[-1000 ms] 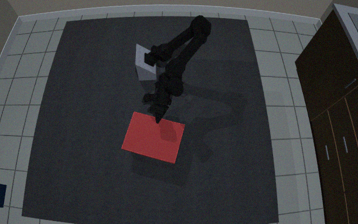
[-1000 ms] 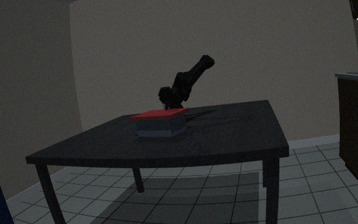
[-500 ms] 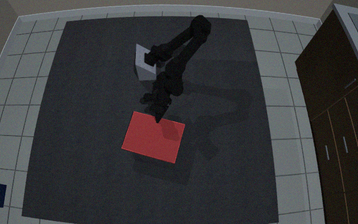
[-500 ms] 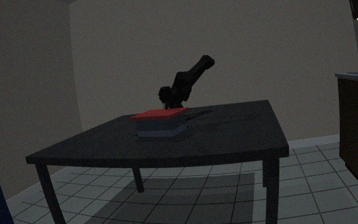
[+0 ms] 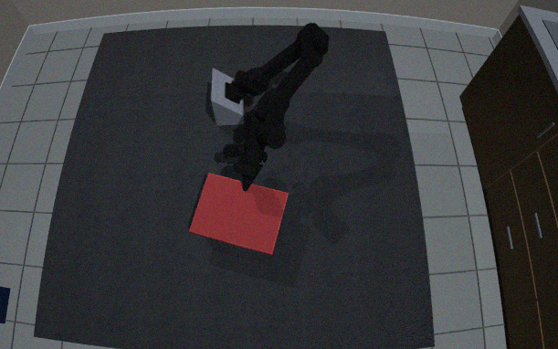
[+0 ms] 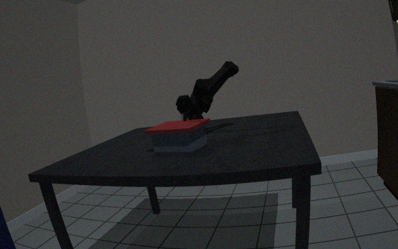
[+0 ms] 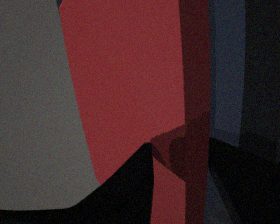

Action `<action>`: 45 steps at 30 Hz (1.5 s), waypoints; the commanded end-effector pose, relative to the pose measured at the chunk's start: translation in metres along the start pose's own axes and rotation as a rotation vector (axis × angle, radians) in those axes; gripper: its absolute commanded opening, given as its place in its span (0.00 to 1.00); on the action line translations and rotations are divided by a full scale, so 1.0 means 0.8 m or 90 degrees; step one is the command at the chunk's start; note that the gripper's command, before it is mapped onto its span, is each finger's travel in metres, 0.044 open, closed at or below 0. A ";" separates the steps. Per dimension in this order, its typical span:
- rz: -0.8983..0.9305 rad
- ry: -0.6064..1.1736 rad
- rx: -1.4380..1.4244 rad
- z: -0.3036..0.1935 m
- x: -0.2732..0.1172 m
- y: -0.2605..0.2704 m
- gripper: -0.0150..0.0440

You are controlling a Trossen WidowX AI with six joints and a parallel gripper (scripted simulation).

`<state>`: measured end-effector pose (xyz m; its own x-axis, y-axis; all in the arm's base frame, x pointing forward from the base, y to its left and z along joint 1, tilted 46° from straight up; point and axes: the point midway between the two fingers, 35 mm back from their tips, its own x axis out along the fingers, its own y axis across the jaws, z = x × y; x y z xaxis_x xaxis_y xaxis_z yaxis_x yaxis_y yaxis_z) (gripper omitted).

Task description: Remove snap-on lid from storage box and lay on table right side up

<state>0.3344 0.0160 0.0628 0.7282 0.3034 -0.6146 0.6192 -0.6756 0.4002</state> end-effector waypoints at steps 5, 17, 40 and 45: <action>0.003 0.001 0.000 0.001 -0.004 0.005 0.25; 0.003 0.001 0.000 0.001 -0.006 0.007 0.25; 0.004 0.000 0.000 0.001 -0.005 0.007 0.25; 0.004 0.000 0.000 0.001 -0.004 0.008 0.25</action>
<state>0.3346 0.0105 0.0668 0.7312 0.2995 -0.6129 0.6152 -0.6777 0.4027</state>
